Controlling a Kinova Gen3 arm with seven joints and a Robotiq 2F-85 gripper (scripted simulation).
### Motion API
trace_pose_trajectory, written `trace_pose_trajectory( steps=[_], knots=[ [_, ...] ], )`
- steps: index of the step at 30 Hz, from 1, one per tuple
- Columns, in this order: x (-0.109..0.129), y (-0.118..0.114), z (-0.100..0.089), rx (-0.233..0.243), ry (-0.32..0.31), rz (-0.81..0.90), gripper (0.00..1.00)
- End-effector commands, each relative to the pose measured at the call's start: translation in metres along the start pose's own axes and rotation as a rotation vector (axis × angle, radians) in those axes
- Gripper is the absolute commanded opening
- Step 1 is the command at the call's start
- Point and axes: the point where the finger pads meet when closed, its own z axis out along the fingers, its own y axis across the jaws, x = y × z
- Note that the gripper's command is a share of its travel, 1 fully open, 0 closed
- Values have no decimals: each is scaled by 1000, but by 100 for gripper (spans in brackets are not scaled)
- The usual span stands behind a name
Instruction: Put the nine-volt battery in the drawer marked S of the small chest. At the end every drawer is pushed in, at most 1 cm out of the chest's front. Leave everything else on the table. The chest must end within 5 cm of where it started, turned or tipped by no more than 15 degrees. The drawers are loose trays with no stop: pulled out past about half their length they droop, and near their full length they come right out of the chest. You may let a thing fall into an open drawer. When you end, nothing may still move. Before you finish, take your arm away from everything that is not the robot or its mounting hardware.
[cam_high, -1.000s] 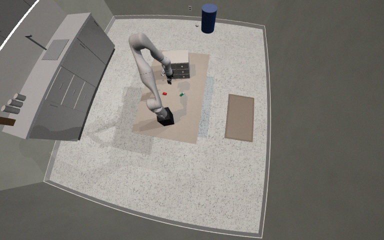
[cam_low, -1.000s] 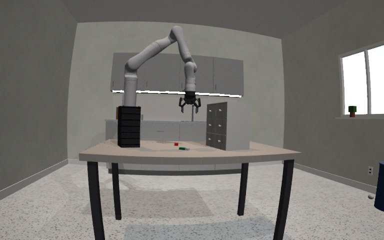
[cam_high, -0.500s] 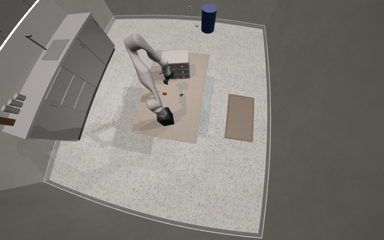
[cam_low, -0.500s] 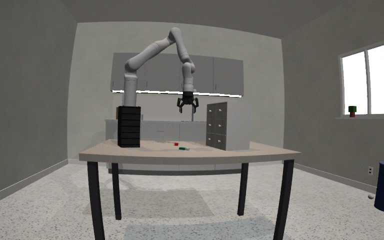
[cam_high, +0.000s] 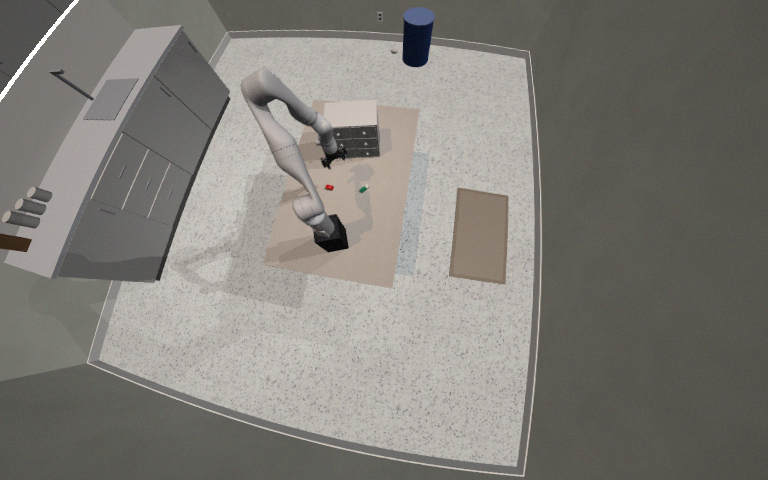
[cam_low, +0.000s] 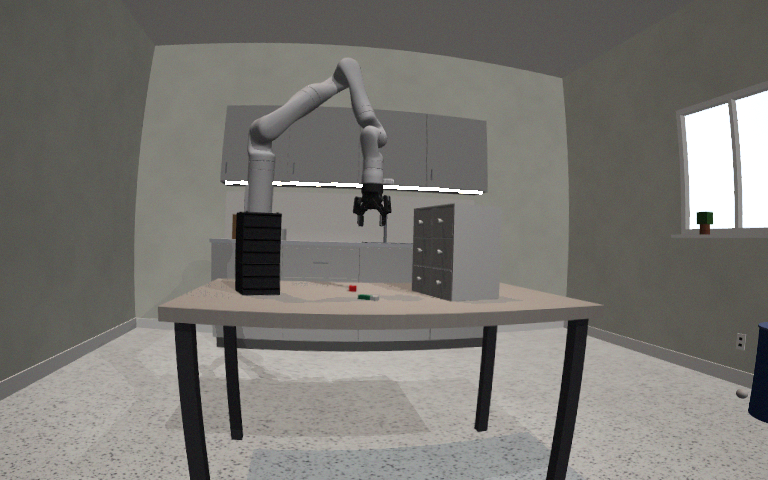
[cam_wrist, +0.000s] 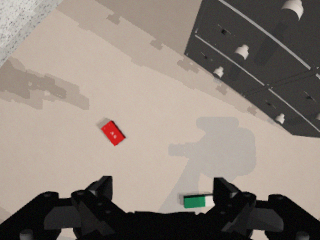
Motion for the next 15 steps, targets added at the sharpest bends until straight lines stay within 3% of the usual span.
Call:
trace_pose_trajectory(
  steps=[1, 15],
  knots=[
    [2, -5, 0, -1, -2, 30, 100],
    [5, -18, 0, -1, -2, 289, 100]
  ],
)
